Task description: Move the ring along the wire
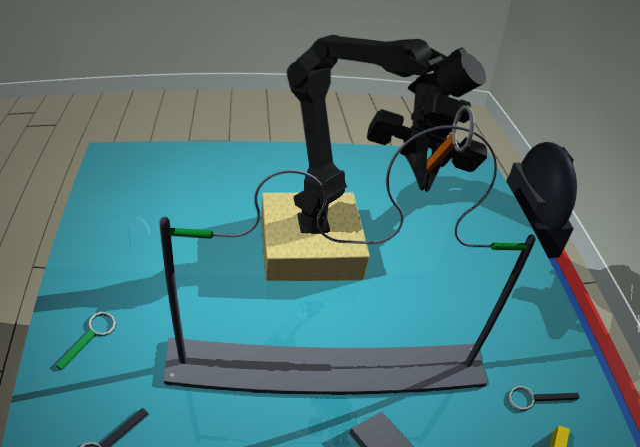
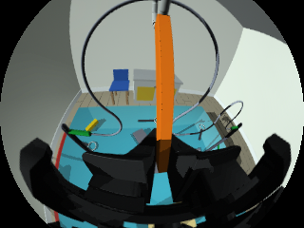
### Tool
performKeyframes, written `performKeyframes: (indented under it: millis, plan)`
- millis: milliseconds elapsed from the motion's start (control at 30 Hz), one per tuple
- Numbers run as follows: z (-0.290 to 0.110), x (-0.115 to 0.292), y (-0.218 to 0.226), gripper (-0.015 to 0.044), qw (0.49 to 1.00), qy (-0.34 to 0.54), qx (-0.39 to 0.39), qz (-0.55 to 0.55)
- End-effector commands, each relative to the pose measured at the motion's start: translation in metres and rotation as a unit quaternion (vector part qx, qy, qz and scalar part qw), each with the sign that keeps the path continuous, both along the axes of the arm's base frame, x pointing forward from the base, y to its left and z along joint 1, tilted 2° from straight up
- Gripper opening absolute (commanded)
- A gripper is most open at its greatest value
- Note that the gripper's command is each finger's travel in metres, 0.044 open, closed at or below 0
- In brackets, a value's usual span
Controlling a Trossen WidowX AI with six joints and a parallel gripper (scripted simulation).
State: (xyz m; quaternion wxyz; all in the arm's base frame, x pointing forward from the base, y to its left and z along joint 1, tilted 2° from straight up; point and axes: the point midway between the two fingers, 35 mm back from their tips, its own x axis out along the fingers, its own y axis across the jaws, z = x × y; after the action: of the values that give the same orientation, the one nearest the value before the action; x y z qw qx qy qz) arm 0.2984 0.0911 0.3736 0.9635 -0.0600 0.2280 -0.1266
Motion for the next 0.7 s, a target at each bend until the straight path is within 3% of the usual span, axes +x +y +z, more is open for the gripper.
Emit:
performKeyframes:
  millis: [0,667]
  plan:
    - [0.0002,-0.0002,-0.0021,-0.0150,1.000,0.003,-0.028,-0.001]
    - [0.0025,-0.0011,-0.0106,-0.0150,0.988,0.015,-0.152,-0.005]
